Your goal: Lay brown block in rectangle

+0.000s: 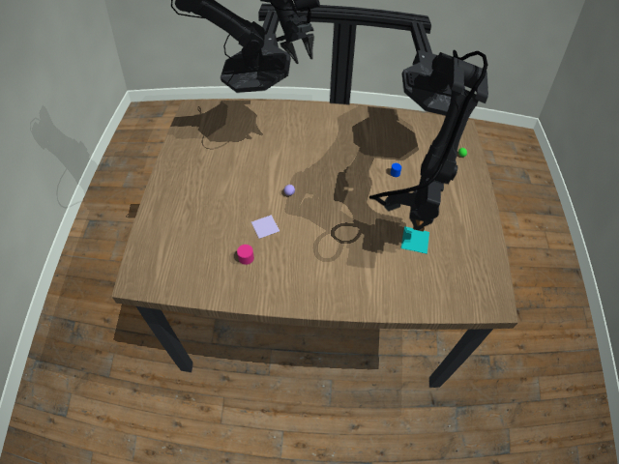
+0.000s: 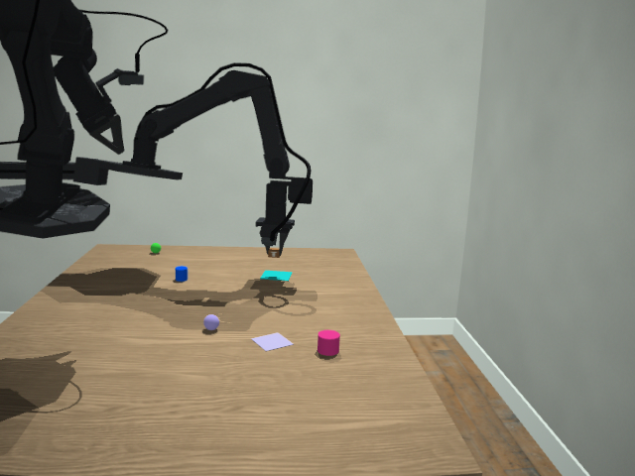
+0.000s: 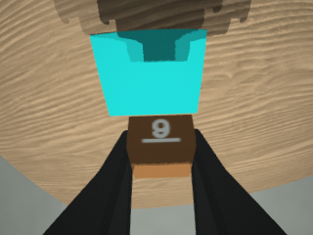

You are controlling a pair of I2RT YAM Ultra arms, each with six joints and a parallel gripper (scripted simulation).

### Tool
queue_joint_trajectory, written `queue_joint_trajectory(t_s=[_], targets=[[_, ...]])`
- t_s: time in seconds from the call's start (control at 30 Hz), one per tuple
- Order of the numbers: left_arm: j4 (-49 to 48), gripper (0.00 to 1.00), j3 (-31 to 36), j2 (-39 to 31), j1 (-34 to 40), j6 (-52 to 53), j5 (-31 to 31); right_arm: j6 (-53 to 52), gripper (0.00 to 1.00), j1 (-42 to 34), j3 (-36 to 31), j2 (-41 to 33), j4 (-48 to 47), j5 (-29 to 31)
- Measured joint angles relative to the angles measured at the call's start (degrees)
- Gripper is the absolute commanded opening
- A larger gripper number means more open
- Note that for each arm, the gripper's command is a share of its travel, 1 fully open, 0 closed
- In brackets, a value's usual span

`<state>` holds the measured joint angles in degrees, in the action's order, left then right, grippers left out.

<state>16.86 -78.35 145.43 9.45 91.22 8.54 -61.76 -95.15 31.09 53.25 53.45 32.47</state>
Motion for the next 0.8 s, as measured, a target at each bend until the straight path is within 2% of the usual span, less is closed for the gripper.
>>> queue_joint_trajectory(t_s=[0.23,0.37,0.57,0.8], targets=[[0.33,0.27,-1.18,0.17,0.02,0.0,0.66,-3.93,0.46,-5.64,-2.95,-11.89,11.72,10.51],[0.55,0.27,-1.18,0.17,0.02,0.0,0.76,-5.57,0.46,-8.33,-3.32,-15.5,16.46,14.29],[0.66,0.27,-1.18,0.17,0.02,0.0,0.81,-7.87,0.46,-14.05,-4.94,-21.86,23.32,18.97],[0.68,0.27,-1.18,0.17,0.02,0.0,0.81,-10.86,0.46,-23.61,-5.53,-24.39,28.52,21.75]])
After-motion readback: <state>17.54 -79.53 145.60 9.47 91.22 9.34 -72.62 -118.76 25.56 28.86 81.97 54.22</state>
